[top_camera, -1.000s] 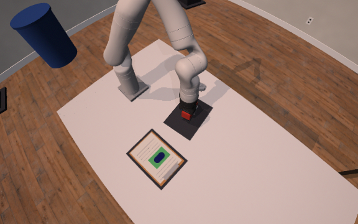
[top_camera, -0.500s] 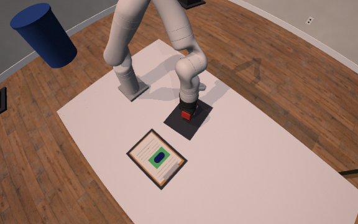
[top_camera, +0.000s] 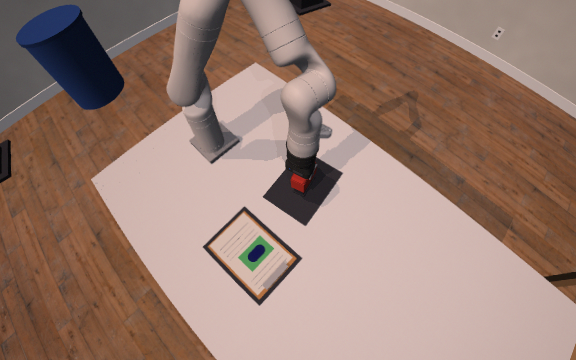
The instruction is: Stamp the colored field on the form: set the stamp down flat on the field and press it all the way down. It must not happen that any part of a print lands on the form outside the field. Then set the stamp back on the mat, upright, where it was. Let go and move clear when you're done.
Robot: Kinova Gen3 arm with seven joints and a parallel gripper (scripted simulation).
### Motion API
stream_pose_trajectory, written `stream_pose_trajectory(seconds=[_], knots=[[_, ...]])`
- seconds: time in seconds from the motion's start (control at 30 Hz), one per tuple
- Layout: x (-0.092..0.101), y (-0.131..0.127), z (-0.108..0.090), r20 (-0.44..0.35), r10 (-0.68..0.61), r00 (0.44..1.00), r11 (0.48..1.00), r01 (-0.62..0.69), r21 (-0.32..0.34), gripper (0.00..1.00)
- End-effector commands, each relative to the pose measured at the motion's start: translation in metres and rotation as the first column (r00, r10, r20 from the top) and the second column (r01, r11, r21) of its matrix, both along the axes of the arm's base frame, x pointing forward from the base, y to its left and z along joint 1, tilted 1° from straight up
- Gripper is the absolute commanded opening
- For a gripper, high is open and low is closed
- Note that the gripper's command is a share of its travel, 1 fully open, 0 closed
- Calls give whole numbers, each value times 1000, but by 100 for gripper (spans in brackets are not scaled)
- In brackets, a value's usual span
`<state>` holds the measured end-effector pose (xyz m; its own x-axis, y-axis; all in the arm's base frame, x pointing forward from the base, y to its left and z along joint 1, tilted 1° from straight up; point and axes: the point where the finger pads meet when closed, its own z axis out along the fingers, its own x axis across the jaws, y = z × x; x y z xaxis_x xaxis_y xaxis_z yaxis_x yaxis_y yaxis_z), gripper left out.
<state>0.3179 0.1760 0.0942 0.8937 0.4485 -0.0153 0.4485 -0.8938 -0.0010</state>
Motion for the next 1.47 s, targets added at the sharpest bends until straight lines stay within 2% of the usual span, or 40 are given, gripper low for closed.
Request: stream_pose_trajectory(seconds=[0.0,0.17,0.3,1.43], knots=[[4,8,22,20,10,1000,1000,-11,19,100],[4,8,44,20,10,1000,1000,-11,19,100],[4,8,51,20,10,1000,1000,-11,19,100],[4,8,52,20,10,1000,1000,-11,19,100]])
